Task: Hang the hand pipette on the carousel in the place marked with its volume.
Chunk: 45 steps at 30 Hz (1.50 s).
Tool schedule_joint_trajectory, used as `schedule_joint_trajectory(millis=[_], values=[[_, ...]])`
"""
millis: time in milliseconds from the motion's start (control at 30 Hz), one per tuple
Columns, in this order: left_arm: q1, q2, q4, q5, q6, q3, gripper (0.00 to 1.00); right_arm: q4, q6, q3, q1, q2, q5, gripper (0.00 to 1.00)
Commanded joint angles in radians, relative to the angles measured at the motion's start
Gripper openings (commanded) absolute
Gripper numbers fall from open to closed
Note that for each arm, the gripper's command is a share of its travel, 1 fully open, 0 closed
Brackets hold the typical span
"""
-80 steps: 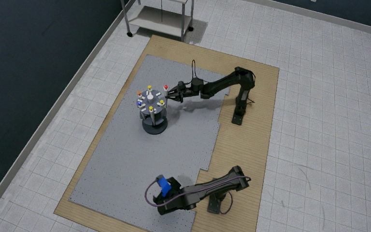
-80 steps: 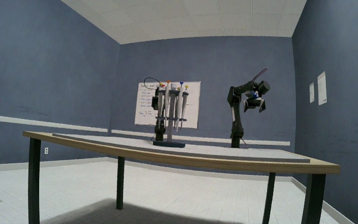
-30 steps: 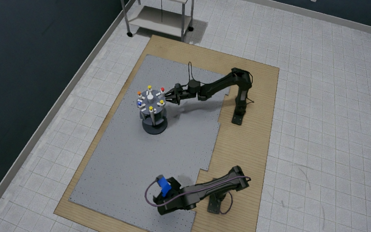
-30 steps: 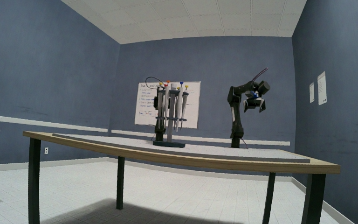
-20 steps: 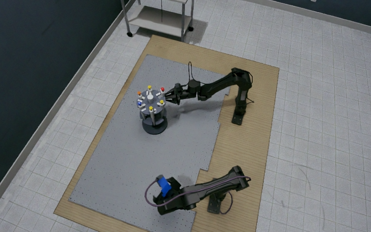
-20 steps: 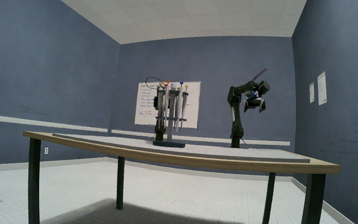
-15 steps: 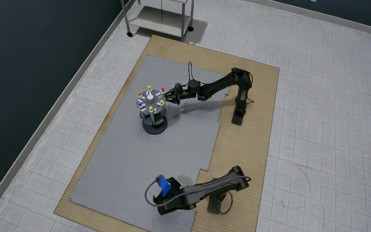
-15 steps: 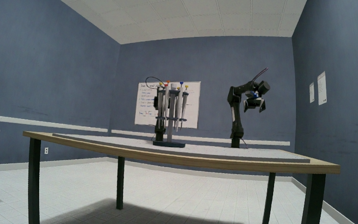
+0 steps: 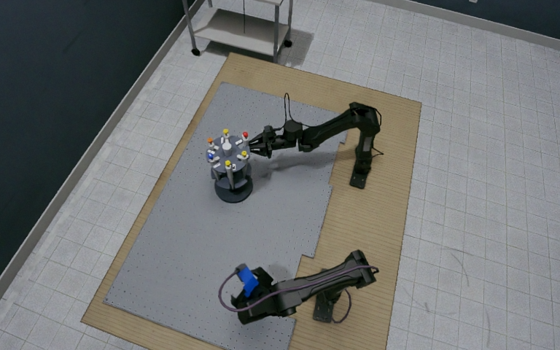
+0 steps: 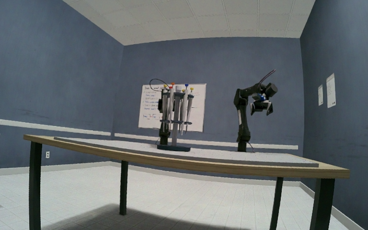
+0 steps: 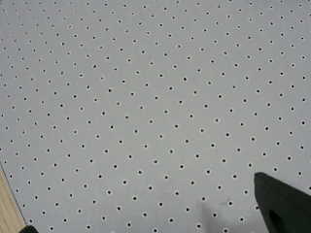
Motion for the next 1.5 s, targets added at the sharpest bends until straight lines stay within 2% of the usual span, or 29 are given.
schedule_joint_trajectory(millis=[0,567,633,1100,1467], values=[[0.006,-0.005,0.013,0.020,0.009,0.014,1.00,0.016,-0.006,0.034,-0.006,-0.028,0.007,0.12],[0.006,-0.005,0.013,0.020,0.009,0.014,1.00,0.016,-0.006,0.034,-0.006,-0.028,0.007,0.12],[0.006,-0.005,0.013,0.020,0.009,0.014,1.00,0.005,-0.006,0.045,0.011,0.014,0.014,0.12],[0.006,-0.005,0.013,0.020,0.009,0.014,1.00,-0.021,-0.007,0.106,0.035,0.059,0.037,0.12],[0.006,-0.005,0.013,0.020,0.009,0.014,1.00,-0.005,-0.006,0.108,0.027,0.030,0.035,0.12]])
